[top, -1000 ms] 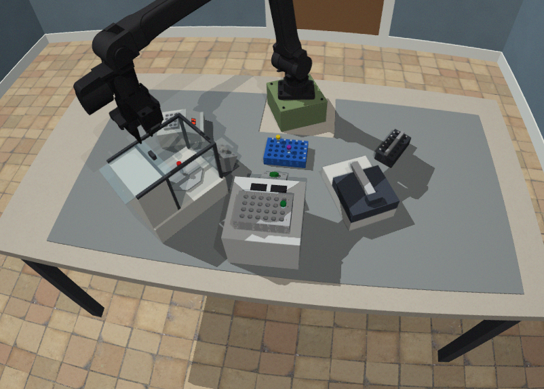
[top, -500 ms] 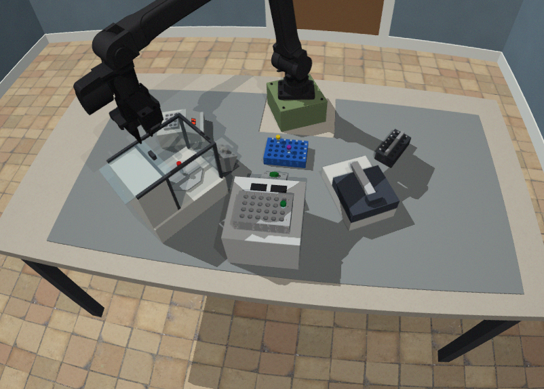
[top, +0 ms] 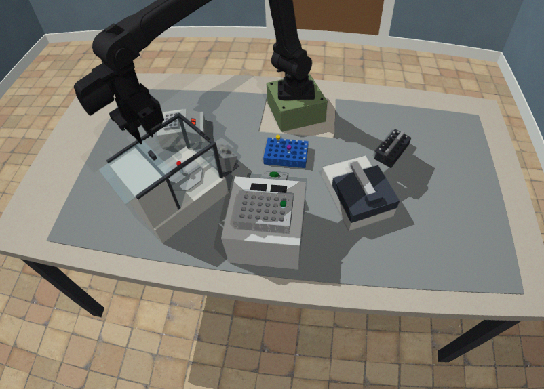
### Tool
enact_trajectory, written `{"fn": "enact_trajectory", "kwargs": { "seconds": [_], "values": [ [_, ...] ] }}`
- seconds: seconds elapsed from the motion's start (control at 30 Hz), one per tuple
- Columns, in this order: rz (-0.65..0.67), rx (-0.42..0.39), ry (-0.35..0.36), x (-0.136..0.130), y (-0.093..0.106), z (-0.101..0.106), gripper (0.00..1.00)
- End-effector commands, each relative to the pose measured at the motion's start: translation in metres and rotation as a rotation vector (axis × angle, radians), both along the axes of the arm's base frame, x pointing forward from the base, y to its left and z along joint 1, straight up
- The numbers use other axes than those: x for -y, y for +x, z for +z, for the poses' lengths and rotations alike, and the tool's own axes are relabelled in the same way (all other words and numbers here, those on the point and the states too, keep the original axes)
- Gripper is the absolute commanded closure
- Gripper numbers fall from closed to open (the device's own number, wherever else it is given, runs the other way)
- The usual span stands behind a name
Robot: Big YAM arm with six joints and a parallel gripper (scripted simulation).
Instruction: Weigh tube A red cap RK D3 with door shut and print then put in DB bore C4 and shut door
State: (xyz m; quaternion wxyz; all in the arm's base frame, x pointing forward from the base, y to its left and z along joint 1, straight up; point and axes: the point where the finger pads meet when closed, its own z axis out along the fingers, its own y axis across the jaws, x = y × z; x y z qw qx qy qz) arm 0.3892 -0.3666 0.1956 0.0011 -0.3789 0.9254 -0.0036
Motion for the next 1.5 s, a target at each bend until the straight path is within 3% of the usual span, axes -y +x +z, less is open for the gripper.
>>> {"fn": "enact_trajectory", "kwargs": {
  "seconds": [0.0,0.17,0.2,0.27,0.67,0.73,0.77,0.83,1.13,1.3,1.33,1.47],
  "values": [
    [-0.002,-0.005,0.004,0.008,0.0,-0.016,0.7],
    [-0.003,-0.005,0.004,0.008,0.0,-0.021,0.7],
    [-0.003,0.03,-0.029,0.018,0.01,-0.004,0.7],
    [-0.003,-0.005,0.004,0.008,0.0,-0.026,0.7],
    [-0.003,-0.005,0.005,0.008,-0.001,-0.046,0.7],
    [-0.003,-0.005,0.005,0.008,-0.001,-0.046,0.7],
    [-0.003,0.03,-0.029,0.019,0.011,-0.029,0.7],
    [-0.003,-0.005,0.005,0.008,-0.001,-0.051,0.7],
    [-0.003,-0.005,0.005,0.008,-0.001,-0.066,0.7],
    [-0.003,0.012,-0.012,0.014,0.005,-0.057,0.7],
    [0.0,0.023,-0.022,0.009,0.008,-0.044,0.7],
    [0.0,0.023,-0.022,0.009,0.008,-0.044,0.7]
  ]
}}
